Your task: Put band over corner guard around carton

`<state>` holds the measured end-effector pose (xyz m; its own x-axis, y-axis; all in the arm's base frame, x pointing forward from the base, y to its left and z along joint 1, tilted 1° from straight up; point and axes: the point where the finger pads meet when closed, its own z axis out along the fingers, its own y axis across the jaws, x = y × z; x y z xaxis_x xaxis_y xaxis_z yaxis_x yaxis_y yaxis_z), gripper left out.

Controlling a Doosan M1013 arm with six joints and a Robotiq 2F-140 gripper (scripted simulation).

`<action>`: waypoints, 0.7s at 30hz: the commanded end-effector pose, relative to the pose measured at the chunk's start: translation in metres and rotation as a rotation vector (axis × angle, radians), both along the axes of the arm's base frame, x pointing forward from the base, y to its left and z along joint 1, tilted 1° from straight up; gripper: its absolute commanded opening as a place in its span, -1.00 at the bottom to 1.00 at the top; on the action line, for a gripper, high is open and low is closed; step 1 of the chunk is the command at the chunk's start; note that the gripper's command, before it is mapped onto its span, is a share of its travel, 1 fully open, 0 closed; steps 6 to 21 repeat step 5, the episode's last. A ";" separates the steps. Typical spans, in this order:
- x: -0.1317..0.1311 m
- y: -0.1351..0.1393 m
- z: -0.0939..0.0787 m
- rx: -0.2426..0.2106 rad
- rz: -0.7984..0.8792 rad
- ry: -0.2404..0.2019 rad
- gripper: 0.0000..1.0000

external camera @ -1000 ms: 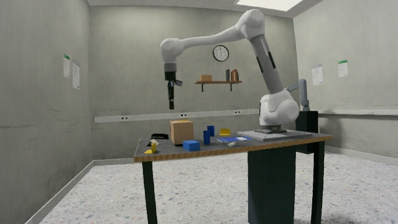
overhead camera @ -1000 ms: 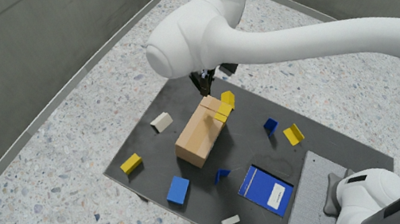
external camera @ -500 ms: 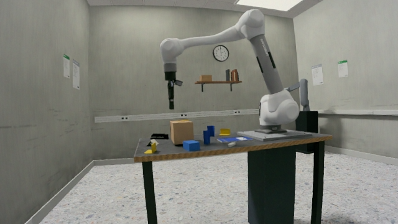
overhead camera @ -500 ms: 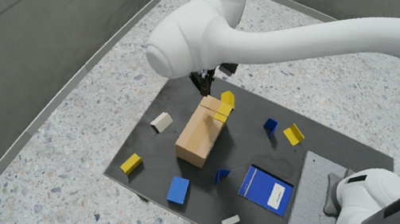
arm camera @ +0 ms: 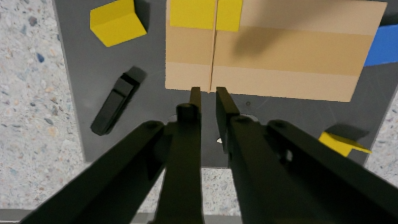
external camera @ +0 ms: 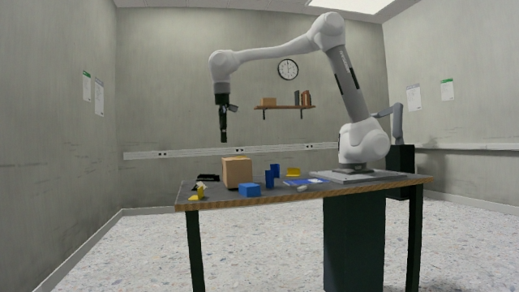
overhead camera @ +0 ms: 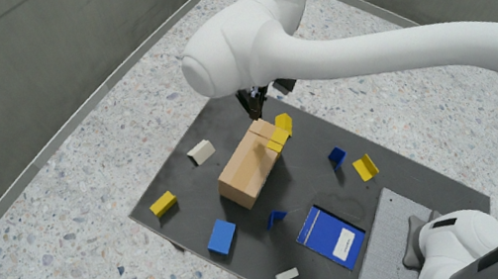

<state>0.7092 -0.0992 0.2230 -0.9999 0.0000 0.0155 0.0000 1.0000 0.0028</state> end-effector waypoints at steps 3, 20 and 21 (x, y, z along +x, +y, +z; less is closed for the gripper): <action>0.000 0.000 0.001 0.000 0.000 -0.002 -0.63; 0.000 0.000 0.001 0.000 0.000 -0.002 -0.63; 0.000 0.000 0.001 0.000 0.000 -0.002 -0.63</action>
